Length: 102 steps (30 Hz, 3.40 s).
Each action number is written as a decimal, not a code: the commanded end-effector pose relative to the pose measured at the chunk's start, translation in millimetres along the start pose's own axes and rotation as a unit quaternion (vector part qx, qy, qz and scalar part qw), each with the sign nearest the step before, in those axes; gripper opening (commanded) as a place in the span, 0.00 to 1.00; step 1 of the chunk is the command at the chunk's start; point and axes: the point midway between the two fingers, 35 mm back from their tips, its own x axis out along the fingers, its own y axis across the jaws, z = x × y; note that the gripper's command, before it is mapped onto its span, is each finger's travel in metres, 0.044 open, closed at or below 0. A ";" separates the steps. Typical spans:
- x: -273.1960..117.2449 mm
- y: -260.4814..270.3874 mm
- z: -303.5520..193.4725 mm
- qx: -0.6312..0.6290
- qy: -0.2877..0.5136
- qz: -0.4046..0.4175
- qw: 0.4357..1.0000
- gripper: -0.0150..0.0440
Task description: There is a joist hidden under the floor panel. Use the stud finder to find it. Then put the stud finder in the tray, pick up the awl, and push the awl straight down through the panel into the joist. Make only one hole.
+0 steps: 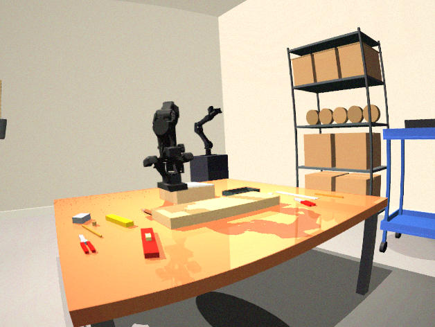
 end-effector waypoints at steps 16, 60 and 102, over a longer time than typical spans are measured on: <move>-11.5 73.4 23.8 -0.090 -0.006 0.017 0.996 0.25; -14.4 368.4 -41.3 -0.439 -0.011 0.121 0.890 0.25; -46.5 503.1 -227.2 -0.679 -0.006 0.203 0.705 0.25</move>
